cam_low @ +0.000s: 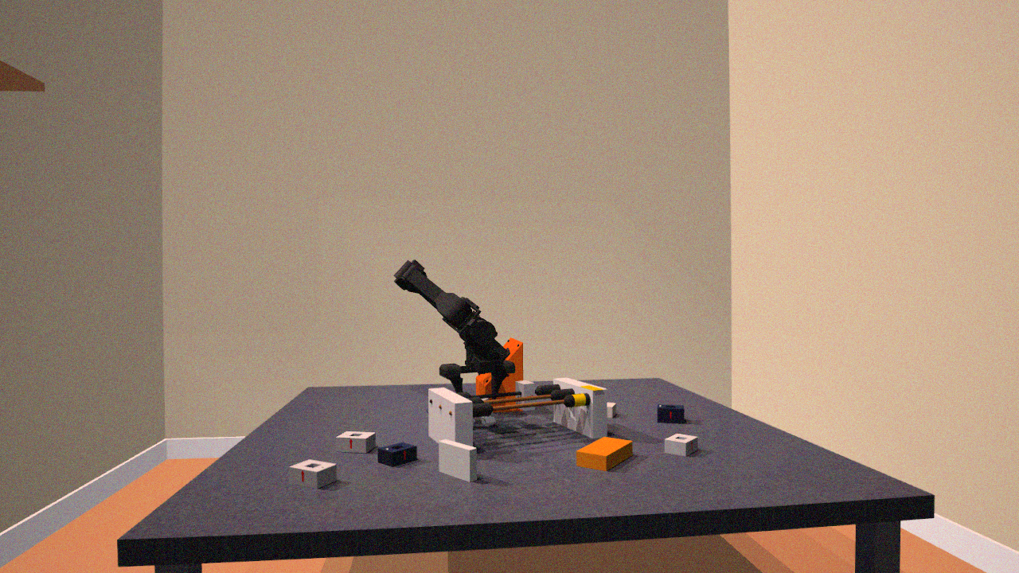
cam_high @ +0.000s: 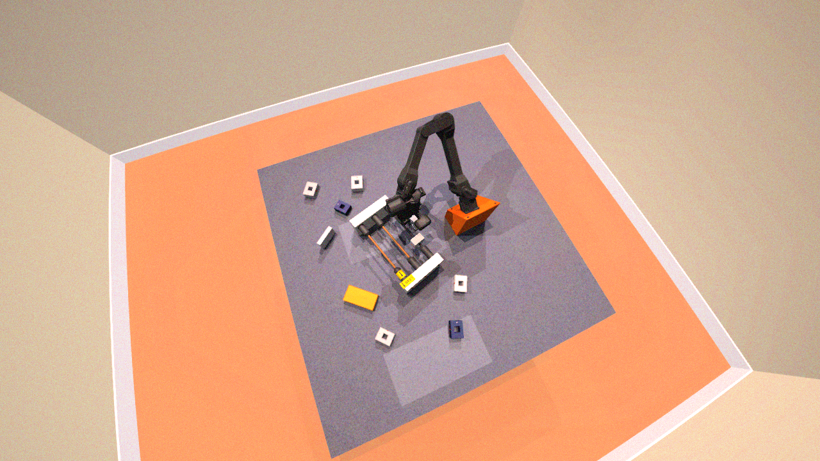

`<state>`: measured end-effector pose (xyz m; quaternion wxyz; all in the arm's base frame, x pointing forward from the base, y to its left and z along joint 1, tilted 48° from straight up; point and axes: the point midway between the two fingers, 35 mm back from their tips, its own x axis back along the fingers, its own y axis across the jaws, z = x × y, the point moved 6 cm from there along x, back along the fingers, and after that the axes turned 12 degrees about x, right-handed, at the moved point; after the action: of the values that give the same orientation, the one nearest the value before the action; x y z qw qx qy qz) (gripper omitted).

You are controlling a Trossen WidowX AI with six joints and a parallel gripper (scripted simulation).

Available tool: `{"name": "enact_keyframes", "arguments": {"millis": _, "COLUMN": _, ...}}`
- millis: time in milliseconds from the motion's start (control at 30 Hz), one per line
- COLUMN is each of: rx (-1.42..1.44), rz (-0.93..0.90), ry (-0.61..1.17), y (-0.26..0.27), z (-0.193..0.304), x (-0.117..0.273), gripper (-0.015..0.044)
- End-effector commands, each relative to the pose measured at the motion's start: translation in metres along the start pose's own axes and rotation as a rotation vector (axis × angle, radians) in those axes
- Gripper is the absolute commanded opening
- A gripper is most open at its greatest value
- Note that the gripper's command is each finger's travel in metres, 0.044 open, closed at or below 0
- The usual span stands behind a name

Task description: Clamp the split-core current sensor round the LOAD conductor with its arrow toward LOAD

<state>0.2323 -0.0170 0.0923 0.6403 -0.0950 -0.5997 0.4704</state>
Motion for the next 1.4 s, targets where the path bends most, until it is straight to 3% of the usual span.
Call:
{"name": "enact_keyframes", "arguments": {"millis": 0, "rx": -0.001, "rz": 0.0, "ry": 0.0, "y": 0.0, "z": 0.0, "x": 0.0, "gripper": 0.0335}}
{"name": "enact_keyframes", "arguments": {"millis": 67, "rx": -0.001, "rz": 0.0, "ry": 0.0, "y": 0.0, "z": 0.0, "x": 0.0, "gripper": 0.0282}}
{"name": "enact_keyframes", "arguments": {"millis": 467, "rx": -0.001, "rz": 0.0, "ry": 0.0, "y": 0.0, "z": 0.0, "x": 0.0, "gripper": 0.0202}}
{"name": "enact_keyframes", "arguments": {"millis": 733, "rx": 0.002, "rz": -0.013, "ry": -0.007, "y": 0.001, "z": -0.006, "x": 0.027, "gripper": 0.0}}
{"name": "enact_keyframes", "arguments": {"millis": 1367, "rx": 0.008, "rz": -0.003, "ry": 0.005, "y": 0.002, "z": 0.0, "x": 0.118, "gripper": 0.0}}
